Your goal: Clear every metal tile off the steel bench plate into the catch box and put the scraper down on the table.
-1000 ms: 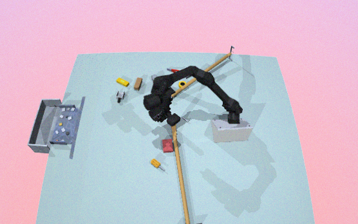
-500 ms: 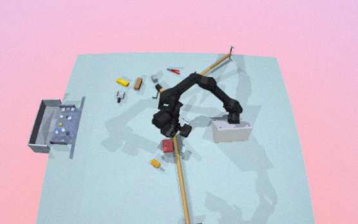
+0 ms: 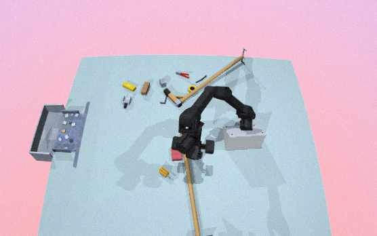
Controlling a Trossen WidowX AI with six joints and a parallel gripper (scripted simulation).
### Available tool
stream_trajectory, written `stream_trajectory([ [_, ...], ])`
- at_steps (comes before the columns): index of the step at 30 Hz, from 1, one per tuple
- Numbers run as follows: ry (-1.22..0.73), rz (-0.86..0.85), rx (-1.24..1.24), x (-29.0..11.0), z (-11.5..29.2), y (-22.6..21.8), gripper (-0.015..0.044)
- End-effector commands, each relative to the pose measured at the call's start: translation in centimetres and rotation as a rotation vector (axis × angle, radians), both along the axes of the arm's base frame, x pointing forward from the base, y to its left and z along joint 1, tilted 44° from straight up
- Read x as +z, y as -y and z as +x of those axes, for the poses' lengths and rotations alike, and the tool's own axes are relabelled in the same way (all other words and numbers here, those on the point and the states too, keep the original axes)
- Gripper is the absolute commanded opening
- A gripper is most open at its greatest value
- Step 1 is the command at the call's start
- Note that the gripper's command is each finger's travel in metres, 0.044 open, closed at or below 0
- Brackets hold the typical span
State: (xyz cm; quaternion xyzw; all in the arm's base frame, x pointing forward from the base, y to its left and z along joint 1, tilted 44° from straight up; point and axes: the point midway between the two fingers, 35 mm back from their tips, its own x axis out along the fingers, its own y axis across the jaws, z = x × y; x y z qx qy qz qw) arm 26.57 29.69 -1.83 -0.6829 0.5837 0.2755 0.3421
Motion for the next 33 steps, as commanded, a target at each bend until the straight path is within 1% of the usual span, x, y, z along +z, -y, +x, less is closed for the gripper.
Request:
stream_trajectory([
  [1, -0.069, -0.039, 0.066, -1.6, -2.1, -0.4, 0.0],
  [7, -0.148, -0.087, 0.147, -3.4, -4.6, -0.9, 0.0],
  [9, -0.156, -0.092, 0.156, -3.6, -4.8, -0.9, 0.0],
  [16, -0.156, -0.092, 0.156, -4.0, -4.7, -0.7, 0.0],
  [33, -0.157, -0.091, 0.159, -7.5, -3.5, 1.5, 0.0],
])
